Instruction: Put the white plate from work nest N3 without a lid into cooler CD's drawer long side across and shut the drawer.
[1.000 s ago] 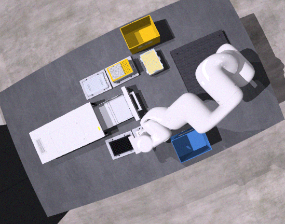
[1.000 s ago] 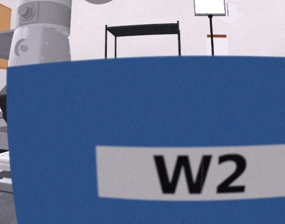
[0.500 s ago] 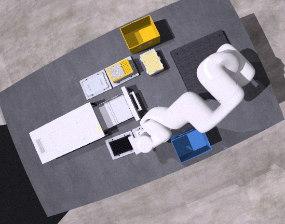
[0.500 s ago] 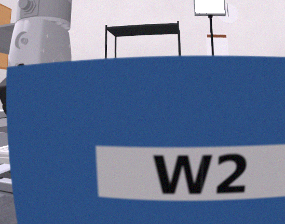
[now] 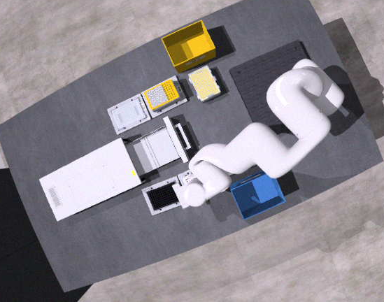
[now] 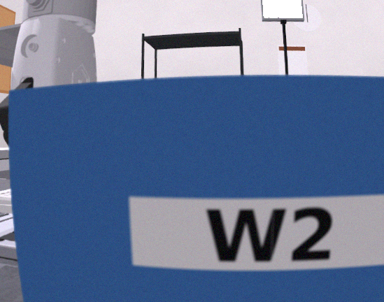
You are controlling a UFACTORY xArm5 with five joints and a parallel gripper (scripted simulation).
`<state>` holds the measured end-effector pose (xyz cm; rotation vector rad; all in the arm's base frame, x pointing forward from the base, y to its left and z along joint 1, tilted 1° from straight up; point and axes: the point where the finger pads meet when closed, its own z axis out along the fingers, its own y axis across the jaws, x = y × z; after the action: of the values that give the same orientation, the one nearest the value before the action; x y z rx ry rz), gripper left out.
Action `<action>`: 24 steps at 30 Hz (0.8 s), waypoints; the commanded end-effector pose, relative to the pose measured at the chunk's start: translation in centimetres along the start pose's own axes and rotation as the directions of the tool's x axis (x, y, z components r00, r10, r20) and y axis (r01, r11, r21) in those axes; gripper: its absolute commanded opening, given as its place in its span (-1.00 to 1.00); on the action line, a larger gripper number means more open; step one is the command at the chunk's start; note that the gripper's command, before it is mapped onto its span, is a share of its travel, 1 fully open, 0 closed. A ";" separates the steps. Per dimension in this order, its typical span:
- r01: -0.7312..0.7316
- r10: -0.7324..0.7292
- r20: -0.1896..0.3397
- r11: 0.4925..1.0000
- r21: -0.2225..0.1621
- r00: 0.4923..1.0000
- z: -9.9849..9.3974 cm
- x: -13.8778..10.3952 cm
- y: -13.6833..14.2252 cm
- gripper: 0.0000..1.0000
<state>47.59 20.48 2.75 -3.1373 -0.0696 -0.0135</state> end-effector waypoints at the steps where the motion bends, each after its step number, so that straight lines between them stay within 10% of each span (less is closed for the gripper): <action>1: 0.000 0.000 -0.004 1.000 0.005 1.000 -0.8 0.2 -0.1 -1.00; 24: 0.000 0.000 -0.004 1.000 0.005 1.000 -4.3 0.2 0.0 -1.00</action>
<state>47.59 20.46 6.36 -3.1369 -0.0696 -0.0150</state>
